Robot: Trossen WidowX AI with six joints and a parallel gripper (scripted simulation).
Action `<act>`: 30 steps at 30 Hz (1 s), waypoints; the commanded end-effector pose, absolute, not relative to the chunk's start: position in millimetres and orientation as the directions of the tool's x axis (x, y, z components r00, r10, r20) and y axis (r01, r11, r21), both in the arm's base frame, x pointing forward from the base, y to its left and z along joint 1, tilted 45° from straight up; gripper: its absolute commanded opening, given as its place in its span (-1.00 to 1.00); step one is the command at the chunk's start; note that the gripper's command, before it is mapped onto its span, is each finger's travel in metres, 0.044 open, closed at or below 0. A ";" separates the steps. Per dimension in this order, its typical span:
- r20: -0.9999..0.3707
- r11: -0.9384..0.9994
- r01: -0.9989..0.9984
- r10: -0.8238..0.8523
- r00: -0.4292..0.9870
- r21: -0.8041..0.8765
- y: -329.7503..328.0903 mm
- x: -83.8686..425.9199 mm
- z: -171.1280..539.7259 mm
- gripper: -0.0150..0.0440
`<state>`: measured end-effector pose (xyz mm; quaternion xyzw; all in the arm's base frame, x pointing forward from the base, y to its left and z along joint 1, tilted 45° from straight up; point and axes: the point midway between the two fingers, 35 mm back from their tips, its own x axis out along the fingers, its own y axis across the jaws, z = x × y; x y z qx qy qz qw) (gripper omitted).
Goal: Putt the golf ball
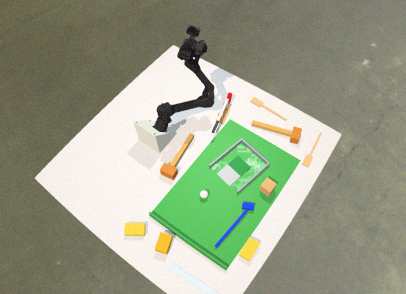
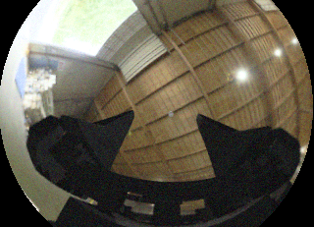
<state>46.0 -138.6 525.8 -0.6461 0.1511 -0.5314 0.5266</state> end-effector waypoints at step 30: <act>-0.491 0.302 -0.784 0.643 0.588 -0.543 13.3 290.5 227.1 1.00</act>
